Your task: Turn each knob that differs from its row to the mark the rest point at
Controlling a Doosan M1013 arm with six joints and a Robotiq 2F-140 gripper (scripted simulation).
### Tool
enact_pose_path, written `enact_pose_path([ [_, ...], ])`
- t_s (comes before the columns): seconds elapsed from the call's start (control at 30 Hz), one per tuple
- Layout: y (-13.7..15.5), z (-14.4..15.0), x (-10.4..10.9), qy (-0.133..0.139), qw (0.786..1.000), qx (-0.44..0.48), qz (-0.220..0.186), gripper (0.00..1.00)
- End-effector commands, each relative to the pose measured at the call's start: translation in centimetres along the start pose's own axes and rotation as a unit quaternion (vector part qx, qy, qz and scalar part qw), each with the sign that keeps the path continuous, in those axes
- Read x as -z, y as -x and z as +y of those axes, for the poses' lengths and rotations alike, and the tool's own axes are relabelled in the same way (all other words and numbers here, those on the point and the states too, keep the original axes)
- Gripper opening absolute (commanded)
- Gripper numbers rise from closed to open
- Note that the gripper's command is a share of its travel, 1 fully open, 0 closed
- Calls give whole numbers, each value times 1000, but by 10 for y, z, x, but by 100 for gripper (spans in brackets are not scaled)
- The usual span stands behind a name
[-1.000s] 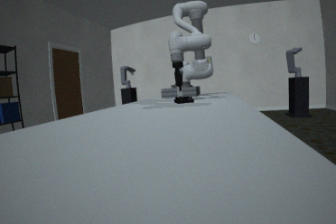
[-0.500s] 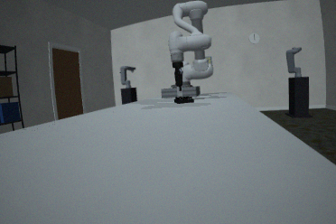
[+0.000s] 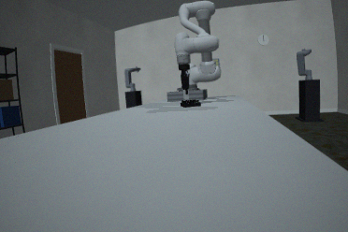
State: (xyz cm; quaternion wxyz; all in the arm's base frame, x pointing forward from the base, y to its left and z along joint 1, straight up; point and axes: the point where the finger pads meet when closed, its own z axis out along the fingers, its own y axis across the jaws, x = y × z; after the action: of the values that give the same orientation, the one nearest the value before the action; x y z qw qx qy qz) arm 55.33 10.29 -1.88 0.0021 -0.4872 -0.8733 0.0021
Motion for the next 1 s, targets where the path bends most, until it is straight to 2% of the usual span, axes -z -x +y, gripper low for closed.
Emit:
enact_pose_path([
  [0.0,0,0,-1,0,1000,0,0,12],
  [0.97,0,0,-13,0,1000,0,0,12],
])
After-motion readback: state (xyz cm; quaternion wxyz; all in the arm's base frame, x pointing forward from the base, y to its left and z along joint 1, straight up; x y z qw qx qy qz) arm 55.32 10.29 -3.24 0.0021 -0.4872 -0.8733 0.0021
